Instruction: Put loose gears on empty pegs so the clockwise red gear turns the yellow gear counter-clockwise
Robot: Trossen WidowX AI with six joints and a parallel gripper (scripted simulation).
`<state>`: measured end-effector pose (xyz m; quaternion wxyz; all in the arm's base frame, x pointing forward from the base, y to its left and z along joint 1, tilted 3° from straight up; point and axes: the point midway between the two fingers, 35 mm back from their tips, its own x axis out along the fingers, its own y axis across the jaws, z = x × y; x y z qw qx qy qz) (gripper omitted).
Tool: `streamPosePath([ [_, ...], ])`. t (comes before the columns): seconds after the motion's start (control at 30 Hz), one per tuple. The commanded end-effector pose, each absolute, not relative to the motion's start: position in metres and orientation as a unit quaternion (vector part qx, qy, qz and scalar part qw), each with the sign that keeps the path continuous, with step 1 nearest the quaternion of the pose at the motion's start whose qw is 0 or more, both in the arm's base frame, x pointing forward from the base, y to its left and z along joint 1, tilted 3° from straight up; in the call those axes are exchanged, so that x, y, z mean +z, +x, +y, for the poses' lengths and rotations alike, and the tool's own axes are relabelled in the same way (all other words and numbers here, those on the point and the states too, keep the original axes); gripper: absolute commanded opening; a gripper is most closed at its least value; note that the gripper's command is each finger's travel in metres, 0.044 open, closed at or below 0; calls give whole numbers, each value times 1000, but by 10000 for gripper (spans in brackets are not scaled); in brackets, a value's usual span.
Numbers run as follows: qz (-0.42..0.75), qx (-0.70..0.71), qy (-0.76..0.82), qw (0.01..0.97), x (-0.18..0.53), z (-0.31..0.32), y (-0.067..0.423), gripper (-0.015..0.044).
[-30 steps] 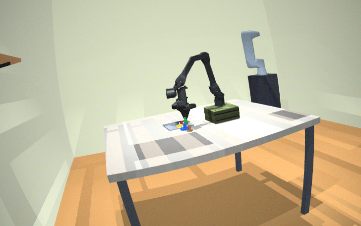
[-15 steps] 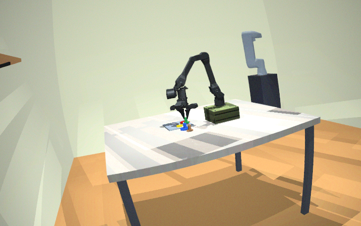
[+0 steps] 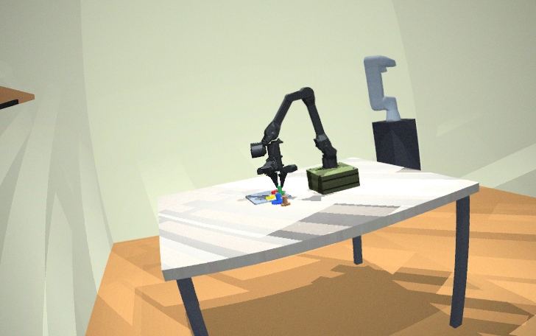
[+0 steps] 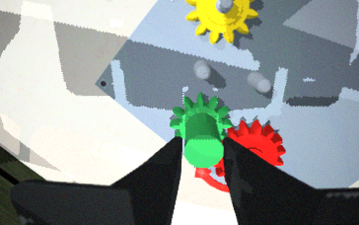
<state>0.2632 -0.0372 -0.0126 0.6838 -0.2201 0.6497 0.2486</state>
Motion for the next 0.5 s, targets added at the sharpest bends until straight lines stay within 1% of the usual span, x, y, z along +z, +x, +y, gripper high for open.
streamPosePath([
  [0.0,656,228,-200,691,-9,-37,264,140],
  [0.23,660,216,-187,694,30,-39,263,140],
  [0.37,661,215,-185,695,36,-40,262,140],
  [0.47,665,202,-171,698,29,-22,273,219],
])
